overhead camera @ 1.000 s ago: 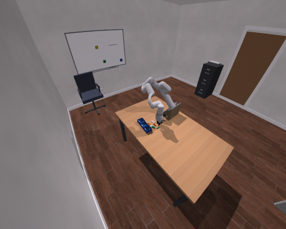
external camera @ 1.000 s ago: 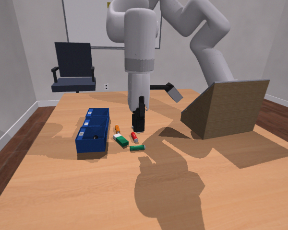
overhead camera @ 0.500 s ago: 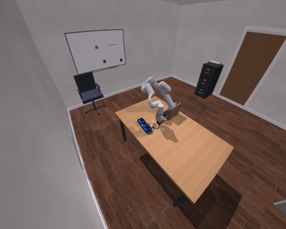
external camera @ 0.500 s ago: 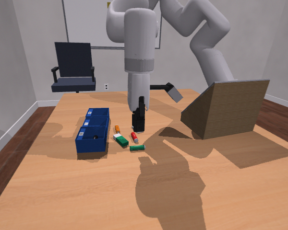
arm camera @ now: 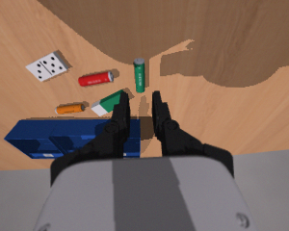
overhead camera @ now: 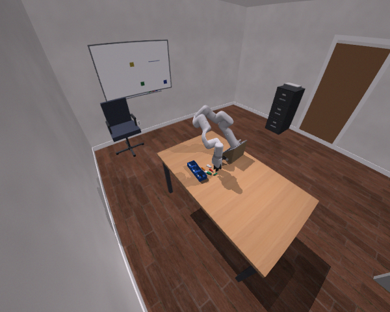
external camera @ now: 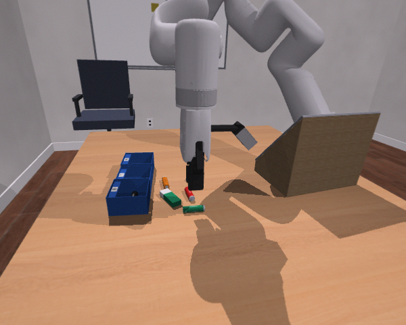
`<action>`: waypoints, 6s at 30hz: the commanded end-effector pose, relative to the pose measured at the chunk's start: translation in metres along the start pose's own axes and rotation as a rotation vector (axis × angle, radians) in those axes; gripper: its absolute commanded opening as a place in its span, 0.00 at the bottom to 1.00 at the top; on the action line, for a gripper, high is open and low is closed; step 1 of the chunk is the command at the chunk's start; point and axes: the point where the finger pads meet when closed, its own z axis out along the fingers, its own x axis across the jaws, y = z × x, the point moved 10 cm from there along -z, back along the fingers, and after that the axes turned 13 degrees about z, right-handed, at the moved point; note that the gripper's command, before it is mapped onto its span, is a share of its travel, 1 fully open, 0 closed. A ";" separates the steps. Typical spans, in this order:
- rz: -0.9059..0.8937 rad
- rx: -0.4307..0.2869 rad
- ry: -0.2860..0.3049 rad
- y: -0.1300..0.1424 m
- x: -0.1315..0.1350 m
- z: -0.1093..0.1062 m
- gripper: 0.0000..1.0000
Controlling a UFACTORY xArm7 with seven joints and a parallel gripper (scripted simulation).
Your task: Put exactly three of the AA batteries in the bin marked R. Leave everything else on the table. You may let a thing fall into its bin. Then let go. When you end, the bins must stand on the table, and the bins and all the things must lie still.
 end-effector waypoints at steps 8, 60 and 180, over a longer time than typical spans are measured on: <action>0.000 -0.002 0.003 0.001 0.001 0.040 0.28; 0.000 -0.002 0.003 0.000 0.001 0.063 0.00; 0.956 0.011 0.007 0.142 -0.016 -0.005 0.00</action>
